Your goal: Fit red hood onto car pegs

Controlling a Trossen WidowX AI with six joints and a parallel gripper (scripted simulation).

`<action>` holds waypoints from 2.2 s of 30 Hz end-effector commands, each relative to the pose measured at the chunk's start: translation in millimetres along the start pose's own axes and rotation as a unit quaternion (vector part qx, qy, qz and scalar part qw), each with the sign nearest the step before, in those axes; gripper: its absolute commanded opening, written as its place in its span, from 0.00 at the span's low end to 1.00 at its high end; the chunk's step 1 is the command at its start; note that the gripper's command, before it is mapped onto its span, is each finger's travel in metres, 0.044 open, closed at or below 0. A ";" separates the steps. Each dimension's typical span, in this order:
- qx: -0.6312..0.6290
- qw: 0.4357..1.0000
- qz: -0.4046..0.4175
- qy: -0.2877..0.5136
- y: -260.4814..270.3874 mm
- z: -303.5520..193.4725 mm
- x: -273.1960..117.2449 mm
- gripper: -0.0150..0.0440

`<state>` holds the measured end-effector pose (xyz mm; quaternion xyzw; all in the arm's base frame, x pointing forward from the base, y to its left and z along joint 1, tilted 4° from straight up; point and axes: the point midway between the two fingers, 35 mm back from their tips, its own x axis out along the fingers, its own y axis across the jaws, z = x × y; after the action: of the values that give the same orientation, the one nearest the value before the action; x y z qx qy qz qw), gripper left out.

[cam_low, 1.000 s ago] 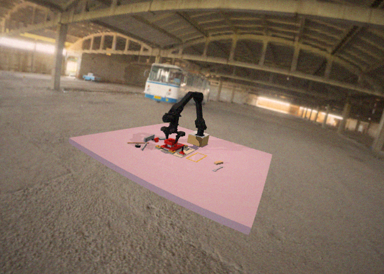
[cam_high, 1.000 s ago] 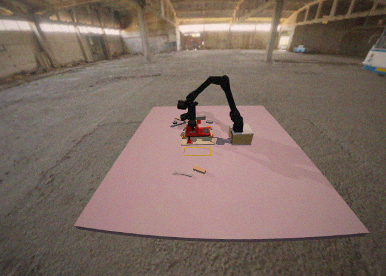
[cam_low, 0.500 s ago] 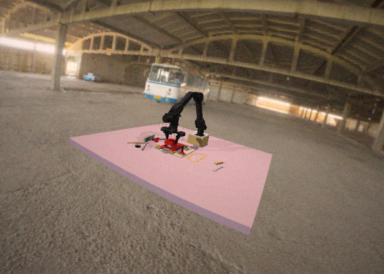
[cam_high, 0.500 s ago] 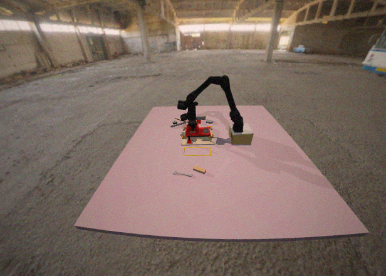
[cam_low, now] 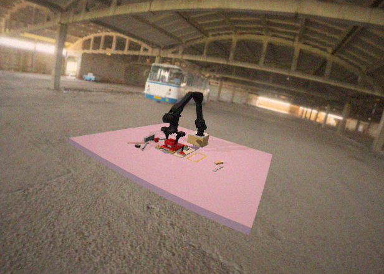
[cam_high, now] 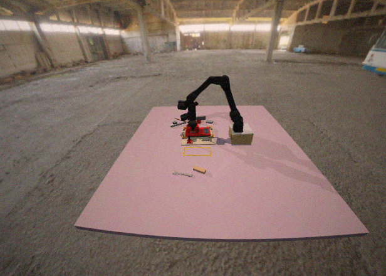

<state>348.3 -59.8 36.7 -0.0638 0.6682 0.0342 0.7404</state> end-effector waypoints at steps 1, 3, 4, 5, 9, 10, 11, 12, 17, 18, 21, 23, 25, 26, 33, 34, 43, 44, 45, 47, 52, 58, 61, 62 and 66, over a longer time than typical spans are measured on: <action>-0.002 1.000 0.002 0.001 0.9 -0.8 2.7 0.25; -0.002 1.000 0.002 0.001 0.9 -0.8 3.7 0.25; -0.002 1.000 0.002 0.001 0.9 -0.7 4.2 0.25; -0.002 1.000 0.002 0.001 0.9 -0.7 4.6 0.25; -0.002 1.000 0.002 0.001 0.9 -0.7 6.6 0.25; -0.002 1.000 0.002 0.001 0.9 -0.7 7.1 0.25; -0.002 1.000 0.002 0.001 0.9 -0.7 7.5 0.25; -0.002 1.000 0.002 0.001 0.9 -0.7 8.0 0.25; -0.002 1.000 0.002 0.001 0.9 -0.7 10.4 0.25; -0.002 1.000 0.002 0.001 0.9 -0.7 10.8 0.25; -0.002 1.000 0.002 0.001 0.9 -0.6 12.3 0.25; -0.002 1.000 0.002 0.001 0.9 -0.6 13.2 0.25; -0.002 1.000 0.002 0.001 0.9 -0.6 13.5 0.25; -0.002 1.000 0.002 0.001 0.9 -0.6 13.4 0.25; -0.002 1.000 0.002 0.001 0.7 -0.4 10.4 0.25; -0.002 1.000 0.002 0.001 0.7 -0.4 9.9 0.25; -0.001 1.000 0.001 0.000 0.5 -0.1 5.4 0.25; -0.001 1.000 0.001 0.000 0.5 0.0 4.9 0.25; -0.001 1.000 0.001 0.000 0.5 0.0 4.4 0.25; -0.001 1.000 0.001 0.000 0.4 0.0 3.4 0.25; -0.002 1.000 0.001 0.000 0.6 0.0 3.5 0.25; -0.004 1.000 0.000 0.001 0.9 -0.1 5.8 0.25; -0.004 1.000 0.000 0.001 1.0 -0.2 6.1 0.25; -0.004 1.000 0.000 0.001 1.0 -0.2 6.1 0.25; -0.004 1.000 0.000 0.001 1.0 -0.2 6.5 0.25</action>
<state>349.0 -58.9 31.2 -0.0648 0.6684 0.0357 0.7401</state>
